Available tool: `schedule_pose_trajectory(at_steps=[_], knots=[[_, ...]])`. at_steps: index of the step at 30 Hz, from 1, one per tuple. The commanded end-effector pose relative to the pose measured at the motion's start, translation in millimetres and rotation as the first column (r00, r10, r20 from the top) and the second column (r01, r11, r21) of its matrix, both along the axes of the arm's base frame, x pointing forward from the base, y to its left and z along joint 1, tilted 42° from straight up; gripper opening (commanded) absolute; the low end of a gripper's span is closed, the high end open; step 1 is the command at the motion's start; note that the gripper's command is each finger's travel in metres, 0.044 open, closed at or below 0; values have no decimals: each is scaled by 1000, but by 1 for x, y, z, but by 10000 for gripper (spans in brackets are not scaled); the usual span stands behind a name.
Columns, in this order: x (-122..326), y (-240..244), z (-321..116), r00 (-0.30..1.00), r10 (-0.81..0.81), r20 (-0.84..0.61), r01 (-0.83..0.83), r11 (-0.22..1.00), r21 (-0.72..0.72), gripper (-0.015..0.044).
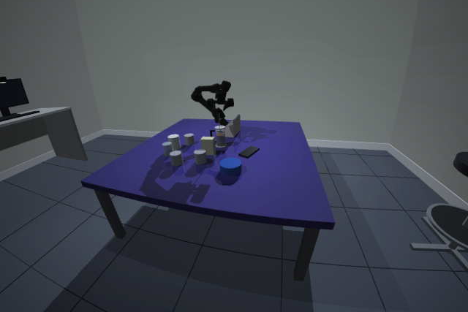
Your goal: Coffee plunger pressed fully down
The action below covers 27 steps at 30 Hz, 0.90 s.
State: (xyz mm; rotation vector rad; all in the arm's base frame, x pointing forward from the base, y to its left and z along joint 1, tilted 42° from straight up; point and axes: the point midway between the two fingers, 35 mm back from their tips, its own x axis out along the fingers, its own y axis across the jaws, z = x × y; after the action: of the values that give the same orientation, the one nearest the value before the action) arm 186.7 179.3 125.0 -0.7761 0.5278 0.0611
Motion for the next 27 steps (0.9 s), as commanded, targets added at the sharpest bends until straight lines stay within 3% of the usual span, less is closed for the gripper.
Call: schedule_pose_trajectory(at_steps=[1,4,27], knots=[[0,0,0,1000,2,-2,-2,1000,2,204],[0,0,0,1000,2,-2,-2,1000,2,125],[3,-10,-15,1000,1,-5,-1,1000,3,125]])
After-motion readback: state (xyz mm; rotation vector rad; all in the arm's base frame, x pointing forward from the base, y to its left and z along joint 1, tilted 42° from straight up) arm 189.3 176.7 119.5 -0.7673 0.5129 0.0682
